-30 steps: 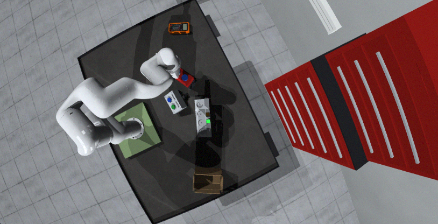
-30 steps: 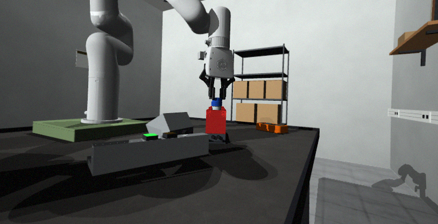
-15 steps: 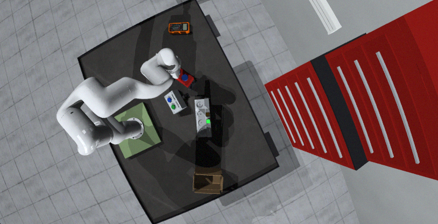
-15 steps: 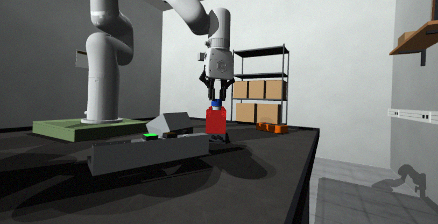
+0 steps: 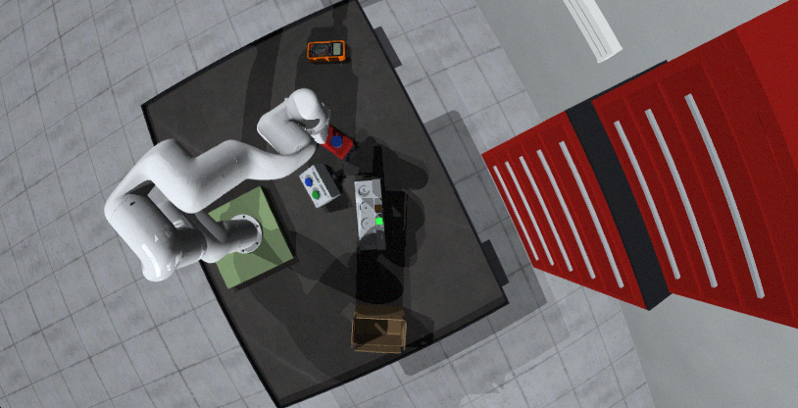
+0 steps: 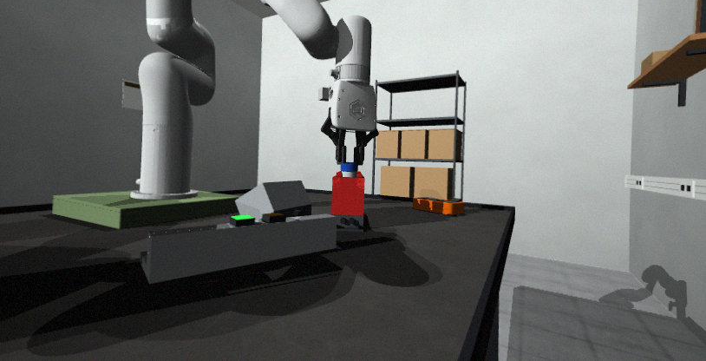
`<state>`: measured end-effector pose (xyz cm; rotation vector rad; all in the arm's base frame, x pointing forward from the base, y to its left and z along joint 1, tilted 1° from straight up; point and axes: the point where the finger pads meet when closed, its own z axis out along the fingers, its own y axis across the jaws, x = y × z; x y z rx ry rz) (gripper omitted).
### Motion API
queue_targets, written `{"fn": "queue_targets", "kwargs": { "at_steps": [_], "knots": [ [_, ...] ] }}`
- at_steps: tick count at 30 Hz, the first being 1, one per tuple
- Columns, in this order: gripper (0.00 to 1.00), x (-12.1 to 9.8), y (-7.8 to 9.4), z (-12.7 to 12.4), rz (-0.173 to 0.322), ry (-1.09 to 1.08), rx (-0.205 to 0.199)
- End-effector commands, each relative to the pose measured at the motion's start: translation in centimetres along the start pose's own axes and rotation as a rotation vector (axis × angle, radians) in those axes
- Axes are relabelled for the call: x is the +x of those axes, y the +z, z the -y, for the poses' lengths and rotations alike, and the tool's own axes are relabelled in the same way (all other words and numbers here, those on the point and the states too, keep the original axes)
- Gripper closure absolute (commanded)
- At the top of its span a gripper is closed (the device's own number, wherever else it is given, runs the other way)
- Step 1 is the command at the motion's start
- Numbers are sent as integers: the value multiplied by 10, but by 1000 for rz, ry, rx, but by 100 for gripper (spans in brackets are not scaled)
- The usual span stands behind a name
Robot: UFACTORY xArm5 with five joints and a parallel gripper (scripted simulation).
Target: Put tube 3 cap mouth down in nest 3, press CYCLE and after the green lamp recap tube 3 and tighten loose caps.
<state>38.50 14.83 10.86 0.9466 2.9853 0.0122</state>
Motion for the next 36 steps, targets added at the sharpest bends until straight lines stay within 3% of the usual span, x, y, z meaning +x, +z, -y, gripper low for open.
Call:
{"fn": "queue_targets", "kwargs": {
  "at_steps": [1,5,6,26,29,36],
  "knots": [
    [100,-1,-1,-1,8,0,1],
    [100,-1,-1,-1,8,0,1],
    [54,-1,-1,-1,8,0,1],
    [54,-1,-1,-1,8,0,1],
    [54,-1,1,-1,8,98,1],
    [54,-1,3,-1,8,98,1]
  ]
}}
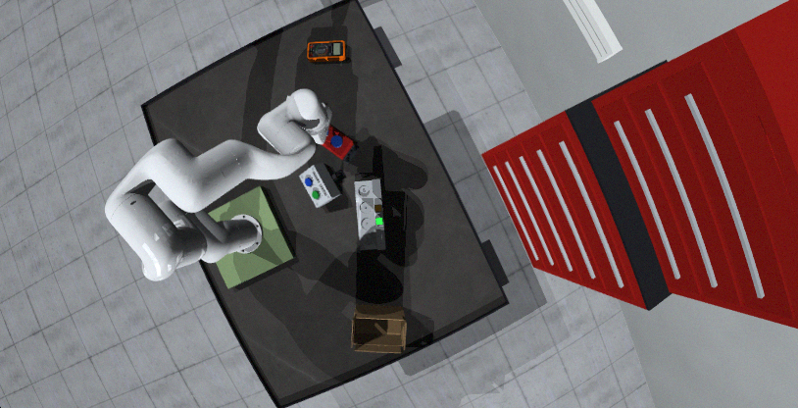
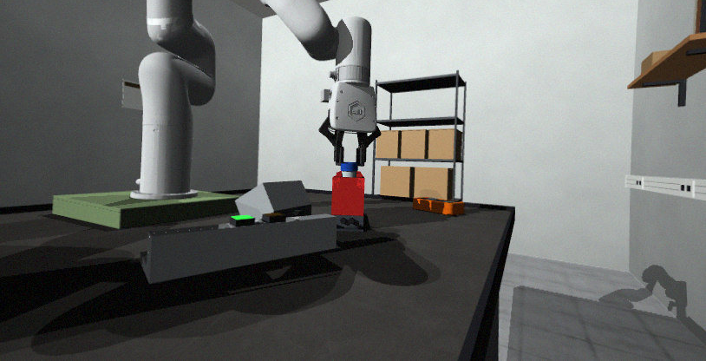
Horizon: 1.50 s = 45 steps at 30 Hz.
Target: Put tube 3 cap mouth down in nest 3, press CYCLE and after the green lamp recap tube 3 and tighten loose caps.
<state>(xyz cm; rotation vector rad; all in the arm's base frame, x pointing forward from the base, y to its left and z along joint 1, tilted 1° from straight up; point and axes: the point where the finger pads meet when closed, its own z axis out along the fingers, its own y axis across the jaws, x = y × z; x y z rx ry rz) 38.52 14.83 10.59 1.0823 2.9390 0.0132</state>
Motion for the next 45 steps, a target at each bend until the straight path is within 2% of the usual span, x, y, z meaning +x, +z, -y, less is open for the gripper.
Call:
{"fn": "queue_targets", "kwargs": {
  "at_steps": [1,13,14,26,30,45],
  "knots": [
    [54,-1,1,-1,8,7,1],
    [54,-1,4,-1,8,7,1],
    [100,-1,4,-1,8,7,1],
    [100,-1,4,-1,8,7,1],
    [100,-1,4,-1,8,73,0],
    [100,-1,5,-1,8,573,-2]
  ]
}}
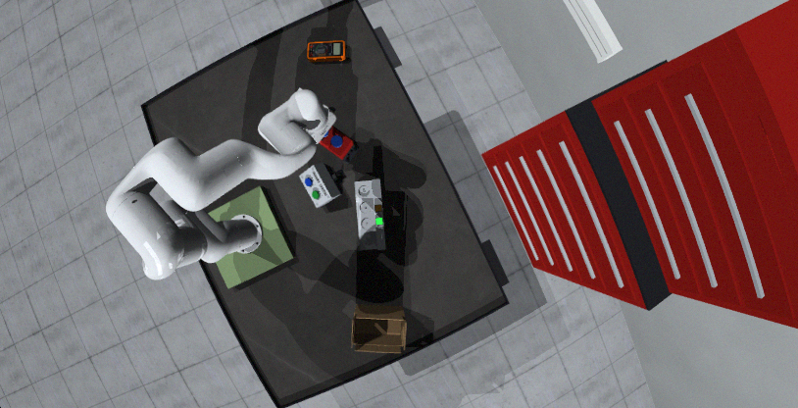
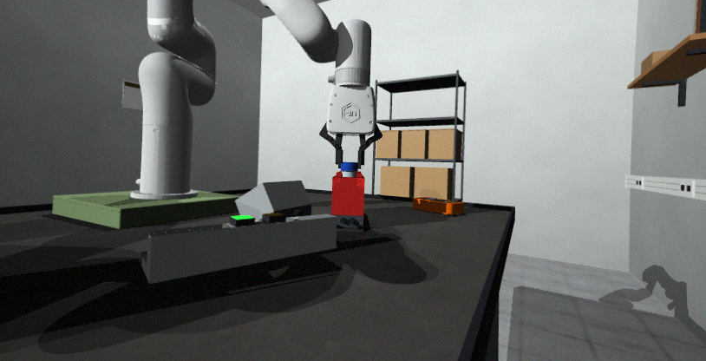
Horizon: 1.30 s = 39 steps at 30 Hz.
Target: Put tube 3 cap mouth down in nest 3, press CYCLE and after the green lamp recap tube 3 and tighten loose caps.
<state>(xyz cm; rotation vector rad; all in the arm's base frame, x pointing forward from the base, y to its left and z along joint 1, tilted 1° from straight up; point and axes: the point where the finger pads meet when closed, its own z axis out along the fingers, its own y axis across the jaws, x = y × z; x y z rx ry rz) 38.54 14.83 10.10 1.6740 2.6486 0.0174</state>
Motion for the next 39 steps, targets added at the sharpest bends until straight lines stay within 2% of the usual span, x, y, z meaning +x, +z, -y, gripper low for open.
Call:
{"fn": "queue_targets", "kwargs": {
  "at_steps": [1,9,14,15,27,34,36,39],
  "knots": [
    [100,0,0,-1,7,152,-2],
    [100,0,0,-1,7,370,-3],
    [100,0,0,-1,7,370,-3],
    [54,0,0,-1,7,370,-3],
    [54,0,0,-1,7,370,-3],
    [54,0,-1,-1,7,90,-2],
    [54,0,-1,-1,7,90,-2],
    [54,0,-1,-1,8,-30,-2]
  ]
}}
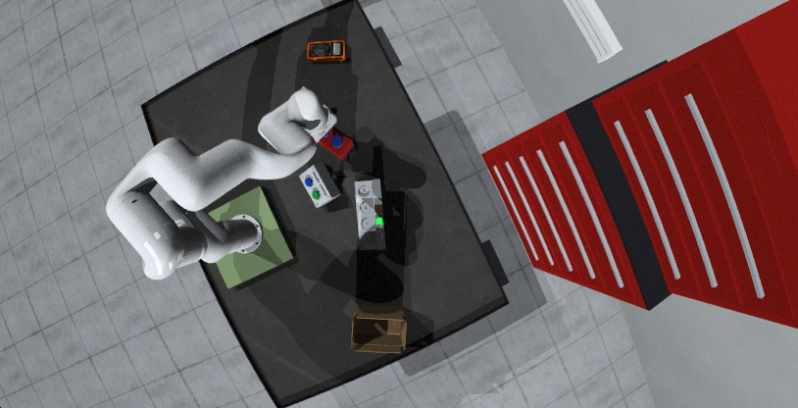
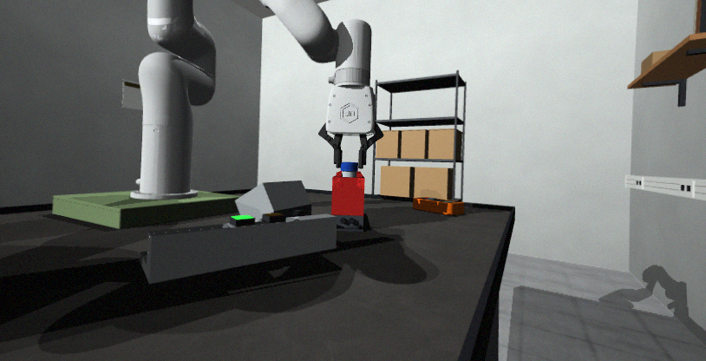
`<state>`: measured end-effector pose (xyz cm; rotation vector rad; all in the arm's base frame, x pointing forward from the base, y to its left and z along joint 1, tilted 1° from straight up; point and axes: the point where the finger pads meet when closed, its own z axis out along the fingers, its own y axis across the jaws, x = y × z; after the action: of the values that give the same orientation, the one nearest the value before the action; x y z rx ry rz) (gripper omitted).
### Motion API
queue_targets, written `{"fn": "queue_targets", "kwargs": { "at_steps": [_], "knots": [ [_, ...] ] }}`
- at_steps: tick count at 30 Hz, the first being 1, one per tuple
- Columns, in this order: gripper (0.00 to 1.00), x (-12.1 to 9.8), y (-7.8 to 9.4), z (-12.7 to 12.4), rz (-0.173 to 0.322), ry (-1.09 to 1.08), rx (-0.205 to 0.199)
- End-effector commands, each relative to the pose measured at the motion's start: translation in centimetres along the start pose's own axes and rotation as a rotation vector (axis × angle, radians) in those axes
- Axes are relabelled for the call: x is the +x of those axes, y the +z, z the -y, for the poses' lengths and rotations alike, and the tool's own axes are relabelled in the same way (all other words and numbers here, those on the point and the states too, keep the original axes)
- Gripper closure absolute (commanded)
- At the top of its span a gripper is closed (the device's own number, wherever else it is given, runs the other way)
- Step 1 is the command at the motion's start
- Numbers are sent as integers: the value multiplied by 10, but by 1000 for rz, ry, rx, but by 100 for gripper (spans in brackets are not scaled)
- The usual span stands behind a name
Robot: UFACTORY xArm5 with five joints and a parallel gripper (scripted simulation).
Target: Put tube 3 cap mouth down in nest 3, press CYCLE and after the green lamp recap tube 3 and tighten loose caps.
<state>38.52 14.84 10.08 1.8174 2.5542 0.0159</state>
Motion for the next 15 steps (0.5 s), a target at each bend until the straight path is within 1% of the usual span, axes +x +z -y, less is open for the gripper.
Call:
{"fn": "queue_targets", "kwargs": {
  "at_steps": [1,10,15],
  "knots": [
    [54,0,-1,-1,8,-179,-3],
    [54,0,-1,-1,8,-525,-2],
    [54,0,-1,-1,8,-525,-2]
  ]
}}
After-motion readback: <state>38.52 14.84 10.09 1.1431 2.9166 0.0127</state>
